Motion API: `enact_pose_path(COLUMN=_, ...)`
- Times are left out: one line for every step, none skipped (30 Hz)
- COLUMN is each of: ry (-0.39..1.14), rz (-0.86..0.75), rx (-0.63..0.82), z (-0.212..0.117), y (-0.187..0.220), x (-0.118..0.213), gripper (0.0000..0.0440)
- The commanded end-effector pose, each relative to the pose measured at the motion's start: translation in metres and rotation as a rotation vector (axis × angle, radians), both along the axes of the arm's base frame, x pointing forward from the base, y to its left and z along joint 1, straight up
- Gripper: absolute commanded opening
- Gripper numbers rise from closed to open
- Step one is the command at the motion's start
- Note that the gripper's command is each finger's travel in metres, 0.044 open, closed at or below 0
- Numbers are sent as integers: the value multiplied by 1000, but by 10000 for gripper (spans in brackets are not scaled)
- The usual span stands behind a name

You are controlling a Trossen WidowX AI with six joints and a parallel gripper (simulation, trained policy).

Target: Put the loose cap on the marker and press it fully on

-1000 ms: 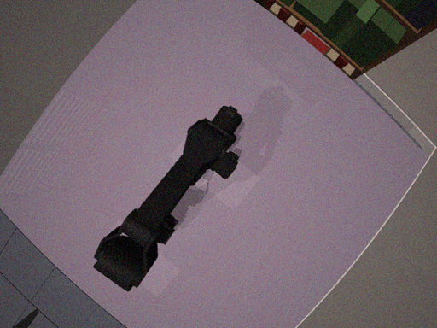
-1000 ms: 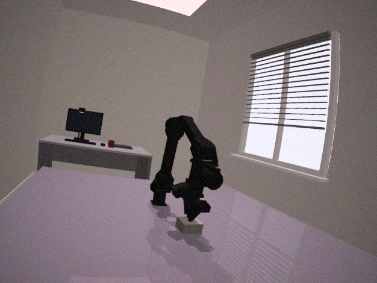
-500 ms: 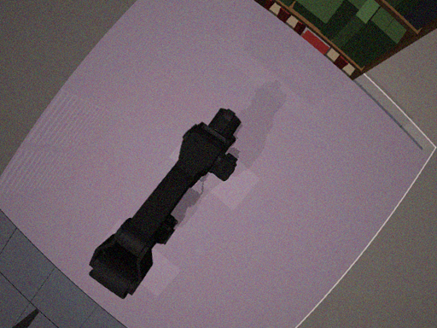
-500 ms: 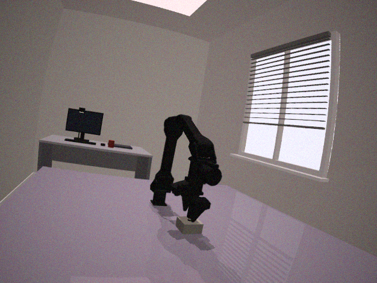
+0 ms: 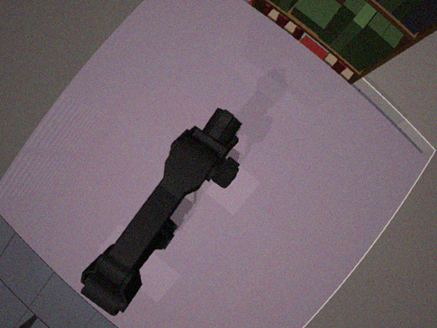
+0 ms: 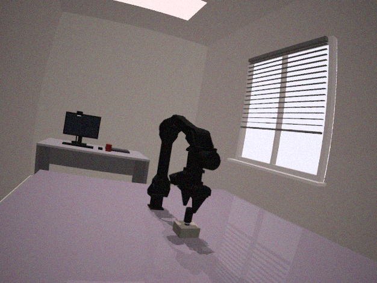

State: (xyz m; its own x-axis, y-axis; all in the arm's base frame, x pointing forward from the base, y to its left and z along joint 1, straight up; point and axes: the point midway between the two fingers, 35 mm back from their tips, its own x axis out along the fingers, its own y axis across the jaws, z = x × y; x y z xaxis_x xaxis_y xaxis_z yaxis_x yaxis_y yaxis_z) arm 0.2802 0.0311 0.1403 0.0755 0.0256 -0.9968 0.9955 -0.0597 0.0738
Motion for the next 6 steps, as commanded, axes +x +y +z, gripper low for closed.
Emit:
enact_pose_path(ry=-23, rz=4, rx=-3, z=10, y=-2, x=0, gripper=440)
enact_pose_path(ry=-27, rz=5, rx=-3, z=12, y=-2, x=0, gripper=440)
enact_pose_path(ry=-31, rz=5, rx=-2, z=14, y=-2, x=-1, gripper=440)
enact_pose_path(ry=-35, rz=6, rx=-2, z=16, y=-2, x=-1, gripper=440)
enact_pose_path(ry=-39, rz=7, rx=-2, z=18, y=-3, x=-2, gripper=440)
enact_pose_path(ry=-42, rz=7, rx=-2, z=20, y=-3, x=-2, gripper=440)
